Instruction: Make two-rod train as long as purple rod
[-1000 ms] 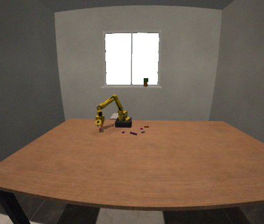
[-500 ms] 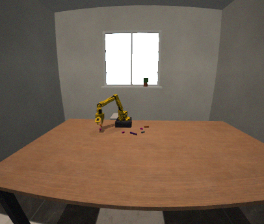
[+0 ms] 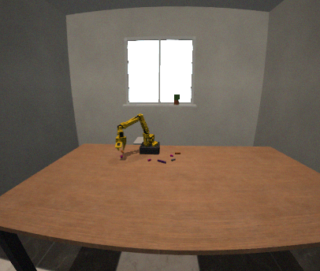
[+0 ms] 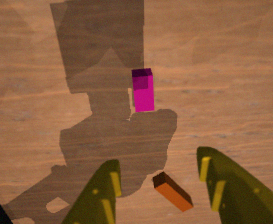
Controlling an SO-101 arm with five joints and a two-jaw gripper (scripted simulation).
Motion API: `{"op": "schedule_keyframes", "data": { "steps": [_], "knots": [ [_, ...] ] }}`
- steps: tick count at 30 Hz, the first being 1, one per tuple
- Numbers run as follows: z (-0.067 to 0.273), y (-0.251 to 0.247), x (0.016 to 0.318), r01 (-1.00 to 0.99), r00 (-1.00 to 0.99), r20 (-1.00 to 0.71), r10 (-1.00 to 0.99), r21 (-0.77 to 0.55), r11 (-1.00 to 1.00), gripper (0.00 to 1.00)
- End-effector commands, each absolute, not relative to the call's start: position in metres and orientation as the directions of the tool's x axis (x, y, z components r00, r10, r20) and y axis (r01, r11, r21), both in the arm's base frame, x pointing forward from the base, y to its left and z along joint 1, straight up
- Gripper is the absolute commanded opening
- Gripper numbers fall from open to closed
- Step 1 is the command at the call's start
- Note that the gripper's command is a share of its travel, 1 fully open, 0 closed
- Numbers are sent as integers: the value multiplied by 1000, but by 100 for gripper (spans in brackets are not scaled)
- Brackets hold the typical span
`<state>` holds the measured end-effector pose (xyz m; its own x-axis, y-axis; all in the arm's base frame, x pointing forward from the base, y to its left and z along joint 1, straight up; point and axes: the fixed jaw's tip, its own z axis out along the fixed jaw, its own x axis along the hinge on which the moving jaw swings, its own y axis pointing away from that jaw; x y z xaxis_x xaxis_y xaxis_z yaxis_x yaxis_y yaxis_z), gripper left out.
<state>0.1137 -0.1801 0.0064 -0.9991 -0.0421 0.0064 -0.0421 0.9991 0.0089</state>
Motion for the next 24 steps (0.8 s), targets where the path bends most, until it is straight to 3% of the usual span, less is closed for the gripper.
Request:
{"op": "schedule_keyframes", "data": {
  "steps": [1,24],
  "knots": [
    [12,-182,117,-41,-999,-5,-41,-8,999,17],
    [11,-189,101,-144,-990,-3,-144,-9,990,18]
  ]
}}
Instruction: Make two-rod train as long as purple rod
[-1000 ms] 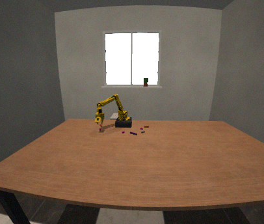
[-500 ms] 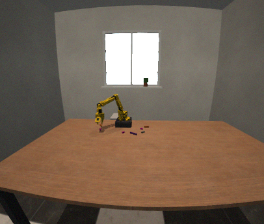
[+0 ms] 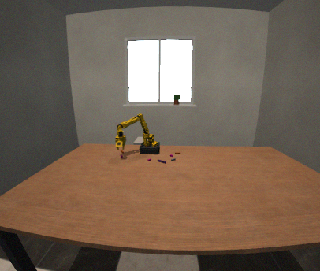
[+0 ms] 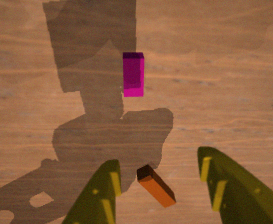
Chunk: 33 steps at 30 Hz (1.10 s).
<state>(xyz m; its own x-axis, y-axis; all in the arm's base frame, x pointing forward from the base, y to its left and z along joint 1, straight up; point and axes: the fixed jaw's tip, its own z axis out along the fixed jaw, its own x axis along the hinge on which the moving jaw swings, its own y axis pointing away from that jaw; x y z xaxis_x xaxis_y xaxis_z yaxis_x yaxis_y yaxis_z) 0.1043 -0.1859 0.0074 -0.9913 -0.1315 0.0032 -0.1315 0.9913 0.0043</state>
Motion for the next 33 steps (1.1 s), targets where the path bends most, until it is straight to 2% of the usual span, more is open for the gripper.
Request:
{"op": "schedule_keyframes", "data": {
  "steps": [1,15,25,33],
  "knots": [
    [11,-190,98,-162,-987,-3,-162,-9,987,18],
    [8,-206,46,-462,-887,2,-462,-9,887,18],
    [8,-209,27,-562,-827,4,-562,-8,827,19],
    [7,-209,23,-582,-813,4,-582,-8,813,19]
  ]
}}
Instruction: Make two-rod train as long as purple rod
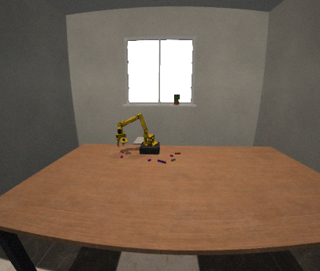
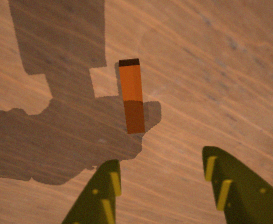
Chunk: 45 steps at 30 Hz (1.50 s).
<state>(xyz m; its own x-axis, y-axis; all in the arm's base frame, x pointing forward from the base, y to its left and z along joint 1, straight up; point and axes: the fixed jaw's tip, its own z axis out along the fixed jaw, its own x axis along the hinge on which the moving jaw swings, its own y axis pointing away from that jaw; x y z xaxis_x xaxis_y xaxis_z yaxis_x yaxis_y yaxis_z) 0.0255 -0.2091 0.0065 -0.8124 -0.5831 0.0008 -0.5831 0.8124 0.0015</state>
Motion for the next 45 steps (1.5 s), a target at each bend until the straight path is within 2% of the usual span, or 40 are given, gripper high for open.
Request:
{"op": "schedule_keyframes", "data": {
  "steps": [1,26,45],
  "knots": [
    [7,-209,23,-582,-813,4,-582,-8,813,19],
    [8,-206,22,-583,-812,6,-583,-11,812,19],
    [-18,-208,23,-583,-812,6,-583,-11,812,19]
  ]
}}
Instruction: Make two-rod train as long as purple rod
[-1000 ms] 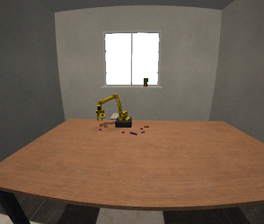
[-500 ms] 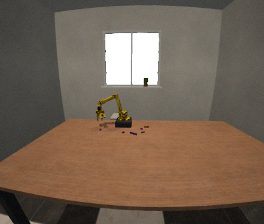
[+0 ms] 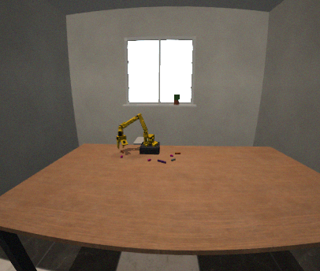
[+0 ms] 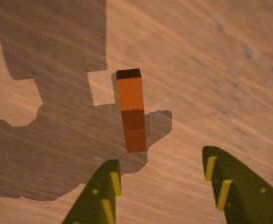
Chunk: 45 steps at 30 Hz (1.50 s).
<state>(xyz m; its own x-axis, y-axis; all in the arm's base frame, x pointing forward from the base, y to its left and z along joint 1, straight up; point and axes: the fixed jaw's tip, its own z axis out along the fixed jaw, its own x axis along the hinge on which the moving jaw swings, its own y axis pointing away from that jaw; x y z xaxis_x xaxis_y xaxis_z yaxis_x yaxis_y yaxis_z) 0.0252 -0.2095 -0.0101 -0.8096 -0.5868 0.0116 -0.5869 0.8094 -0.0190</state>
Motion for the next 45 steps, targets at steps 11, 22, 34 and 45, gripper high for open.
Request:
{"op": "schedule_keyframes", "data": {
  "steps": [11,22,34,45],
  "knots": [
    [-34,-207,22,-583,-812,6,-583,-11,812,19],
    [-40,-206,22,-583,-812,6,-583,-11,812,19],
    [-46,-202,22,-582,-813,-9,-582,16,813,19],
    [-46,-202,22,-582,-813,-9,-582,16,813,19]
  ]
}}
